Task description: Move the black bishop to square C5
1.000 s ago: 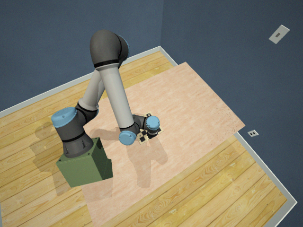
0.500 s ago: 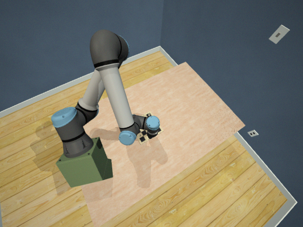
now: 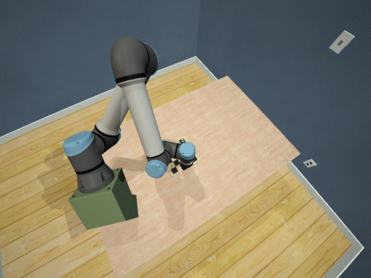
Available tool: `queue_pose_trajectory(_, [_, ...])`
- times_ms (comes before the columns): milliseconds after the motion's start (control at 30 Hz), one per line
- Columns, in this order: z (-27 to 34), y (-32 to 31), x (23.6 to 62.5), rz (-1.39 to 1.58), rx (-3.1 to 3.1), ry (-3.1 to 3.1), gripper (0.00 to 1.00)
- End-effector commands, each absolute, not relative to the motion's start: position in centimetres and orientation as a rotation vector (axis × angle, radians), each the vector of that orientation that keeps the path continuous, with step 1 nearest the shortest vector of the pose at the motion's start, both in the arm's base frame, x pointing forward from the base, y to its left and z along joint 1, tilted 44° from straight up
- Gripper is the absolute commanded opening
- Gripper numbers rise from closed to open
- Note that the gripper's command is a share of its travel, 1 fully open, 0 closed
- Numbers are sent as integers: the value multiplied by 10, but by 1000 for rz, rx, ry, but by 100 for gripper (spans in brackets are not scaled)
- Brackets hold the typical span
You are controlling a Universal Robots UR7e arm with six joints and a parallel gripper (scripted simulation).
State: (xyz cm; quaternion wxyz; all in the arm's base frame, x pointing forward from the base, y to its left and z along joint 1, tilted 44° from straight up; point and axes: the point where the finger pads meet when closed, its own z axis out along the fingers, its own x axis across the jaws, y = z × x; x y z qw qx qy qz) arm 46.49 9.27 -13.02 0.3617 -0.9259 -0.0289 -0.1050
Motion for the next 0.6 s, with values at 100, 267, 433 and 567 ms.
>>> queue_pose_trajectory(100, [-131,94,466,-272,-2386,-74,0])
queue_pose_trajectory(267, [-132,94,466,-272,-2385,-74,0])
queue_pose_trajectory(433, [-132,94,466,-272,-2385,-74,0])
queue_pose_trajectory(567, [-132,94,466,-272,-2385,-74,0])
